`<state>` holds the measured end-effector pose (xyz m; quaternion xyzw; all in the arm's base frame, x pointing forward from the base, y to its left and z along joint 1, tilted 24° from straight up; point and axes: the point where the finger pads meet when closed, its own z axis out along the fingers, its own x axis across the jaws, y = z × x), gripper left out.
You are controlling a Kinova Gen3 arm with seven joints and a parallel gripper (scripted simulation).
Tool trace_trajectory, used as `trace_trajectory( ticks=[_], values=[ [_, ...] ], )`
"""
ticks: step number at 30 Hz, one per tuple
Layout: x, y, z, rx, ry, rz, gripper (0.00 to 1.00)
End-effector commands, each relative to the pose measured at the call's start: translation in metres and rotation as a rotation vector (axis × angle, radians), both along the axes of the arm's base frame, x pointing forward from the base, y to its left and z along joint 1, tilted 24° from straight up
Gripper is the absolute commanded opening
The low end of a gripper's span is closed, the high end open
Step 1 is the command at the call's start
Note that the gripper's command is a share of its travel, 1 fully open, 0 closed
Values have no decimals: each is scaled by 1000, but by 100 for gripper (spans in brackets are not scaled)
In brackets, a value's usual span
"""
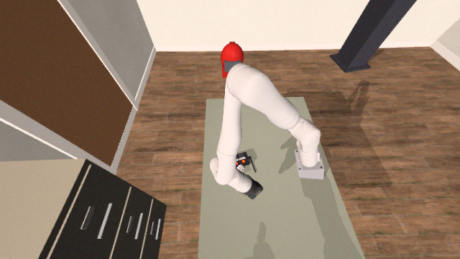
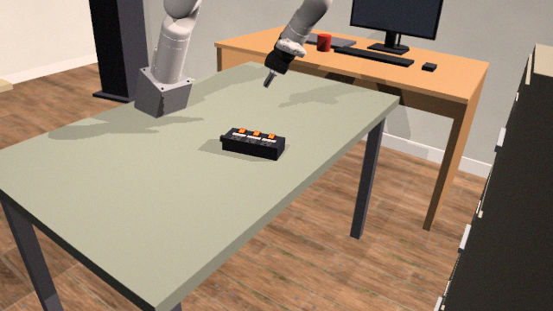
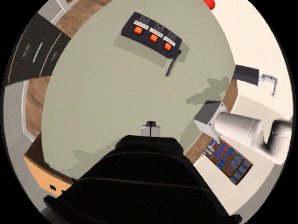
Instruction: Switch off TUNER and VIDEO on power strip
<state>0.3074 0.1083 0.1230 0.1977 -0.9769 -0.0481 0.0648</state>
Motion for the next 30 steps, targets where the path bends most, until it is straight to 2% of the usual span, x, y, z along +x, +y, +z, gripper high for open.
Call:
trace_trajectory(
  ticks=[1, 6, 7, 30],
  values=[
    [-1, -2, 1, 15, -1, -6, 0],
    [-2, -2, 0, 13, 2, -6, 0],
    [3, -5, 1, 31, -18, -9, 0],
    [1, -13, 0, 56, -20, -11, 0]
  ],
)
